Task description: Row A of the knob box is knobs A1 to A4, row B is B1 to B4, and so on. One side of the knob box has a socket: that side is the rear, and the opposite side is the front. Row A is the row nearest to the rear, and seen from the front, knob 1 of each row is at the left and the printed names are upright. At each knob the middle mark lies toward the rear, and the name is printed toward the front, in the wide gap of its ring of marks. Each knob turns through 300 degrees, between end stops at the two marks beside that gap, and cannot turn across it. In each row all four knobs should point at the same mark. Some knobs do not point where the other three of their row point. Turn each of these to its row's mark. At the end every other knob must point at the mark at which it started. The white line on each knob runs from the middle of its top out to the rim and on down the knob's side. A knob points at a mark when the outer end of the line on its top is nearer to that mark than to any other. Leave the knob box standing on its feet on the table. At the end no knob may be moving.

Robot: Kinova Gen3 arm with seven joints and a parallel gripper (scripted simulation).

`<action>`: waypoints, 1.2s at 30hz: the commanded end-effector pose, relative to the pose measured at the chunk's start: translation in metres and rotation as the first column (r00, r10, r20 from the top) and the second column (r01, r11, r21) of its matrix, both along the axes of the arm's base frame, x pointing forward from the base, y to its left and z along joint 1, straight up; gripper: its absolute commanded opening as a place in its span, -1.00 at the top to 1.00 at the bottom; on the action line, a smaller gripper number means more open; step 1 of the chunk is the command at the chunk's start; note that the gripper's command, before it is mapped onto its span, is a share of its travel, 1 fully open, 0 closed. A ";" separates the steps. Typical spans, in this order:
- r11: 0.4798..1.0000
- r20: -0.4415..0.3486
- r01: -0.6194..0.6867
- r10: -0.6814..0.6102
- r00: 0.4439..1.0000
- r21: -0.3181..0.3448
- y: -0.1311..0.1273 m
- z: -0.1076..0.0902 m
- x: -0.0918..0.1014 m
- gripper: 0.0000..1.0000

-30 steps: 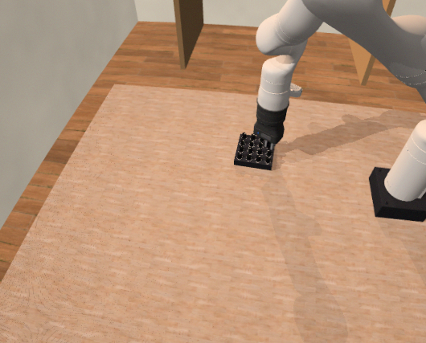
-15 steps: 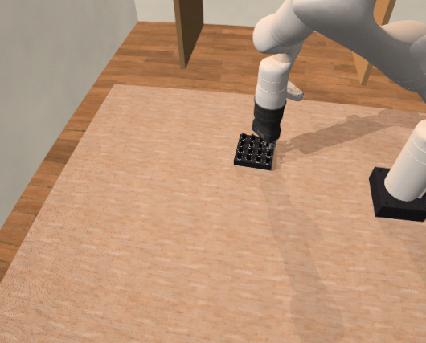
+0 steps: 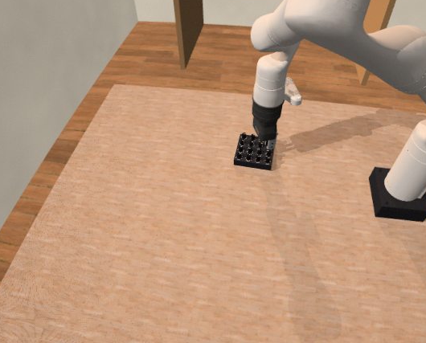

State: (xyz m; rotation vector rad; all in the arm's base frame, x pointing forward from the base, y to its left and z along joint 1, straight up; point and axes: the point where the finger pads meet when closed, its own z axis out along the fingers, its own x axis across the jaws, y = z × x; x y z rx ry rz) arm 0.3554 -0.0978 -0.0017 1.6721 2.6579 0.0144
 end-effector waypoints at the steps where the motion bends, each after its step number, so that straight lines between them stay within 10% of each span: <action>1: 0.999 -0.003 0.046 -0.046 0.999 -0.003 -0.001 0.000 0.000 0.40; 36: 0.899 -0.005 0.439 -0.439 0.899 -0.002 -0.001 0.000 0.000 0.40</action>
